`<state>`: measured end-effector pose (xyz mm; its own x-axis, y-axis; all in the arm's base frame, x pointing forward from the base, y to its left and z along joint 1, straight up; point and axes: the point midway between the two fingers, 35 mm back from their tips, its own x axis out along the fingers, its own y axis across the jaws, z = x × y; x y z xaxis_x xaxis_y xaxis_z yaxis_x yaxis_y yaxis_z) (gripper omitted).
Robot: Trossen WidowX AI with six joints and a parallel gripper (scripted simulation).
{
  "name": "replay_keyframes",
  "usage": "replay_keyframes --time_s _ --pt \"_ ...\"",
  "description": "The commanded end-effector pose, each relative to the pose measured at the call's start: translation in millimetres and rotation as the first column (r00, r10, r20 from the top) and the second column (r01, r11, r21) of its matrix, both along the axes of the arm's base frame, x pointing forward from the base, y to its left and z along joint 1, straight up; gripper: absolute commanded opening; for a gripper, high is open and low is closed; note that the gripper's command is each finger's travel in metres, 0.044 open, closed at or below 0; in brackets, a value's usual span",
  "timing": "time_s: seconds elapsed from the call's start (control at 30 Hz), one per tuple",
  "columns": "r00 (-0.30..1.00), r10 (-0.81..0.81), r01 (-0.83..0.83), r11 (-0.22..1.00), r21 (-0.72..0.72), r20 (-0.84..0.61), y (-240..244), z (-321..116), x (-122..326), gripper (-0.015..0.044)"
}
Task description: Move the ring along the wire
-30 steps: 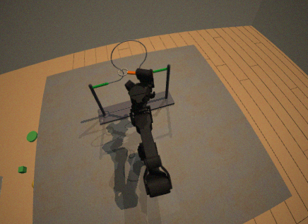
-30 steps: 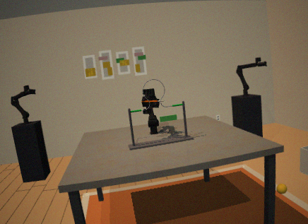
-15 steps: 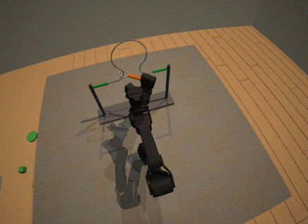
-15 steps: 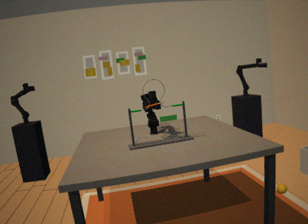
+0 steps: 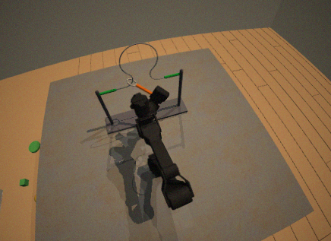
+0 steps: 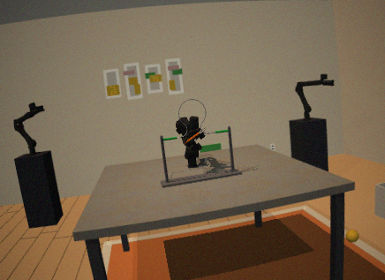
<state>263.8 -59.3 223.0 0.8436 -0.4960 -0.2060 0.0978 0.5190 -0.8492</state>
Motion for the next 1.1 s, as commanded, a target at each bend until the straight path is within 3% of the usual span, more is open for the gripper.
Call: replay_keyframes --time_s 0.0,0.27,0.63,1.07 --pt "1.0 -0.001 0.002 0.996 0.086 -0.008 7.7 -11.8 -0.4 -0.015" --pt "0.999 0.041 -0.049 0.959 0.278 0.033 25.9 -35.2 6.0 -0.015" --pt "0.997 0.053 -0.073 0.898 0.434 0.057 46.2 -51.1 8.5 -0.015" --pt "0.997 0.041 -0.072 0.744 0.664 0.063 87.4 -67.0 7.3 -0.015"
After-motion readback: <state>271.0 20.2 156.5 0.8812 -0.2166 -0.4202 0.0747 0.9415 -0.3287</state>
